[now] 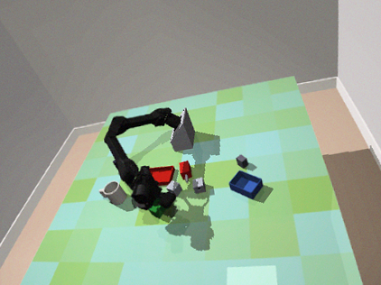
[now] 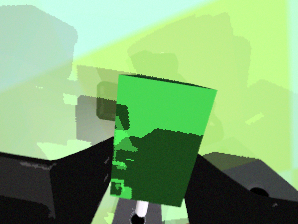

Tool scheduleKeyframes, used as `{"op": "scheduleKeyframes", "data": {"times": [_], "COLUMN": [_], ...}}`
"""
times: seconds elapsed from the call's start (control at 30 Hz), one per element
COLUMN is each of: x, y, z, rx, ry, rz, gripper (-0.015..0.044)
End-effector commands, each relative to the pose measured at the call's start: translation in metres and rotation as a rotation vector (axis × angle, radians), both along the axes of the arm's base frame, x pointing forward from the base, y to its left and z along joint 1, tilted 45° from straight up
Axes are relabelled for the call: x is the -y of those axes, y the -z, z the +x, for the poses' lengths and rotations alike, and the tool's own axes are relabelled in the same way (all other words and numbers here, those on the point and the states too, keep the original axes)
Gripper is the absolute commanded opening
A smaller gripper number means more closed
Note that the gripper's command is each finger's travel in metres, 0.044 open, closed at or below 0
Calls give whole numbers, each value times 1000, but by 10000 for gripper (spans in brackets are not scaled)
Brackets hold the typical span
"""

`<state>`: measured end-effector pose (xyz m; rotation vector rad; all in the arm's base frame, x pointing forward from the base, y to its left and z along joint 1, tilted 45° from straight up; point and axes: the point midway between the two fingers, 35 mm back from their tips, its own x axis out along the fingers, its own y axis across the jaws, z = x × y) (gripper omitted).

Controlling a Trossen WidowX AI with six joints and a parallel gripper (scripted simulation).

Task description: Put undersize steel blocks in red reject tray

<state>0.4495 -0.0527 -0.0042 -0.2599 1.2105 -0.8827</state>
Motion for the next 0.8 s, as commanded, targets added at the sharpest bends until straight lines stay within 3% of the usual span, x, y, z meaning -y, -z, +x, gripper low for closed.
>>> {"op": "scheduleKeyframes", "data": {"times": [0.0, 0.77], "x": [-22, -18], "y": [-21, -29], "z": [-2, -5], "rx": [12, -81], "ry": [-4, -50], "rz": [1, -10], "gripper": [0, 0]}}
